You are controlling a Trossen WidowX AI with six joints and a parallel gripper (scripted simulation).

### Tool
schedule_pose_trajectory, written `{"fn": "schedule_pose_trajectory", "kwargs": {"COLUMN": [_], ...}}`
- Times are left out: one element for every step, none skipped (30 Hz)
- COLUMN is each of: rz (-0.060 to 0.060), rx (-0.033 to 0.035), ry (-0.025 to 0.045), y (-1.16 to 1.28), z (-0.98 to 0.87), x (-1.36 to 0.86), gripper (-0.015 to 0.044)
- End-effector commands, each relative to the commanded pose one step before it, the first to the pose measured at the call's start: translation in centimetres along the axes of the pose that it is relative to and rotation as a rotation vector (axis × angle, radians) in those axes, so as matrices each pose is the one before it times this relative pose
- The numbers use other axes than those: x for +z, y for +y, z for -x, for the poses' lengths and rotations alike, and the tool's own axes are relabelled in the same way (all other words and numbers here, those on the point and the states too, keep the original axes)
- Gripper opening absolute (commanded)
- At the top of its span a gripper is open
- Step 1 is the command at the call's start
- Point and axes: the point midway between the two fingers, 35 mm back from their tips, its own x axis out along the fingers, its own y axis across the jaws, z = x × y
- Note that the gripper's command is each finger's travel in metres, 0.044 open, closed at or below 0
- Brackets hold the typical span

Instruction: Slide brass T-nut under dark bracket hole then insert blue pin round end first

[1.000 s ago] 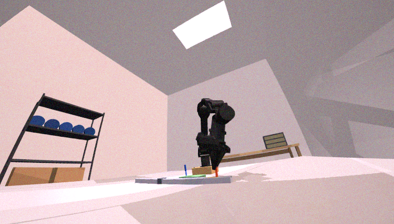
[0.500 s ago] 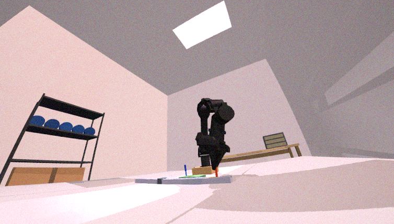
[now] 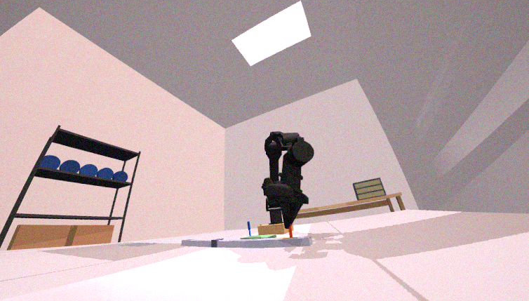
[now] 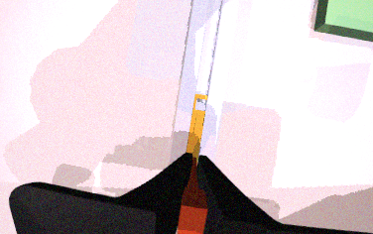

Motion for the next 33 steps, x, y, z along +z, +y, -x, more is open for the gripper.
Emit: {"fn": "schedule_pose_trajectory", "kwargs": {"rz": [0.0060,0.0004,0.0004,0.0004,0.0004,0.0004,0.0004,0.0004,0.0004,0.0004,0.0004,0.0004,0.0004,0.0004,0.0004,0.0004,0.0004,0.0004,0.0004,0.0004,-0.0001,-0.0003,-0.0005,-0.0006,-0.0007,-0.0007,-0.0005,-0.0005,-0.0005,-0.0003,-0.0003,-0.0003,-0.0001], "rx": [-0.01350,-0.00189,-0.00192,-0.00192,-0.00188,-0.00188,-0.00184,-0.00184,-0.00187,-0.00187,-0.00184,-0.00184,-0.00180,-0.00182,-0.00182,-0.00181,-0.00181,-0.00181,-0.00181,-0.00181,0.00022,0.00065,0.00109,0.00124,0.00142,0.00142,0.00115,0.00116,0.00116,0.00067,0.00068,0.00065,0.00024], "ry": [-0.00012,0.00013,0.00012,0.00013,0.00011,0.00011,0.00010,0.00010,0.00010,0.00010,0.00009,0.00008,0.00007,0.00006,0.00006,0.00006,0.00006,0.00006,0.00006,0.00007,0.00000,0.00000,0.00000,-0.00001,-0.00002,-0.00003,-0.00005,-0.00006,-0.00007,-0.00008,-0.00009,-0.00009,-0.00012], "y": [0.036,0.014,0.014,0.014,0.014,0.014,0.014,0.014,0.014,0.014,0.014,0.014,0.014,0.014,0.014,0.014,0.014,0.014,0.014,0.014,0.000,0.001,0.001,0.001,0.000,-0.001,0.000,-0.001,-0.002,0.000,-0.001,-0.002,0.001], "z": [-0.209,-0.001,-0.002,-0.001,-0.002,-0.002,-0.002,-0.002,-0.002,-0.002,-0.002,-0.002,-0.002,-0.002,-0.002,-0.002,-0.002,-0.002,-0.002,-0.002,0.000,-0.001,-0.002,-0.003,-0.004,-0.004,-0.011,-0.012,-0.012,-0.019,-0.019,-0.019,-0.032], "x": [-0.058,0.000,0.000,0.000,0.000,0.000,0.000,0.000,0.000,0.000,0.000,0.000,0.000,0.000,0.000,0.000,0.000,0.000,0.000,0.000,0.022,0.066,0.109,0.128,0.147,0.147,0.154,0.155,0.155,0.143,0.144,0.137,0.164], "gripper": [-0.0150,-0.0150,-0.0150,-0.0150,-0.0150,-0.0150,-0.0150,-0.0150,-0.0150,-0.0150,-0.0150,-0.0150,-0.0150,-0.0150,-0.0150,-0.0150,-0.0150,-0.0150,-0.0150,-0.0150,-0.0150,-0.0150,-0.0150,-0.0150,-0.0150,-0.0150,-0.0150,-0.0150,-0.0150,-0.0150,-0.0150,-0.0150,-0.0150]}}
